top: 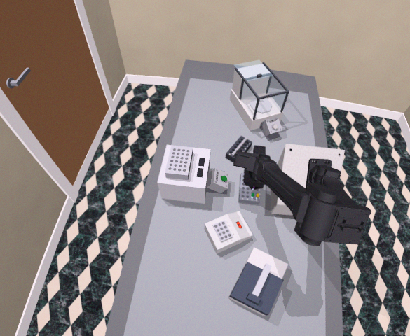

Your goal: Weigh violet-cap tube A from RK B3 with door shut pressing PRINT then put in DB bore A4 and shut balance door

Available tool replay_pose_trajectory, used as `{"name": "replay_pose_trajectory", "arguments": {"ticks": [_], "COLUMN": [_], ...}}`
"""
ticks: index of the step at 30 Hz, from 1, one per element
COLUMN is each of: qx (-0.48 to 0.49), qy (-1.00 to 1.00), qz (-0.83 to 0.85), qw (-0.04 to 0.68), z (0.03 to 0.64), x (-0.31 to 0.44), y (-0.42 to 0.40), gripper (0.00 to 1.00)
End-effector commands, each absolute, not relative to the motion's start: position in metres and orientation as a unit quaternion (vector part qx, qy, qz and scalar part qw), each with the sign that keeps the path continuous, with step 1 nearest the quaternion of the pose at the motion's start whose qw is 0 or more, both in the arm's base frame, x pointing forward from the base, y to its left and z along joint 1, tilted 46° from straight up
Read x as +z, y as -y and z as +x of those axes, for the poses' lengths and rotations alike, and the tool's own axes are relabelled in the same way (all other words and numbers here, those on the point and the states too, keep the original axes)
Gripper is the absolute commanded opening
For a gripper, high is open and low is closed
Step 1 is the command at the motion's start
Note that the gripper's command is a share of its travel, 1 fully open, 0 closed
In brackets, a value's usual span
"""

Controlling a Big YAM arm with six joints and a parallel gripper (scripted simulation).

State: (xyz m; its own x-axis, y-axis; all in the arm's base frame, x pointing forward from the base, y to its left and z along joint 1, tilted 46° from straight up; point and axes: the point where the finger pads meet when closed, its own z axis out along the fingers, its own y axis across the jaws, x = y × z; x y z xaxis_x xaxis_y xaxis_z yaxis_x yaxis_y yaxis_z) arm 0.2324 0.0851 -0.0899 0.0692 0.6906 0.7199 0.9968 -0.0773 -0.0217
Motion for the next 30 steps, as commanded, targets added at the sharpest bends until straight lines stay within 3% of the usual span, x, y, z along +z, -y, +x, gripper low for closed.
{"name": "replay_pose_trajectory", "arguments": {"ticks": [1,30], "qx": [-0.28,-0.284], "qy": [0.619,0.62], "qz": [-0.68,-0.681], "qw": [0.274,0.269], "z": [0.2293,0.2319], "x": [-0.0893,-0.0846], "y": [-0.0859,-0.0797], "gripper": [0.09,0.09]}}
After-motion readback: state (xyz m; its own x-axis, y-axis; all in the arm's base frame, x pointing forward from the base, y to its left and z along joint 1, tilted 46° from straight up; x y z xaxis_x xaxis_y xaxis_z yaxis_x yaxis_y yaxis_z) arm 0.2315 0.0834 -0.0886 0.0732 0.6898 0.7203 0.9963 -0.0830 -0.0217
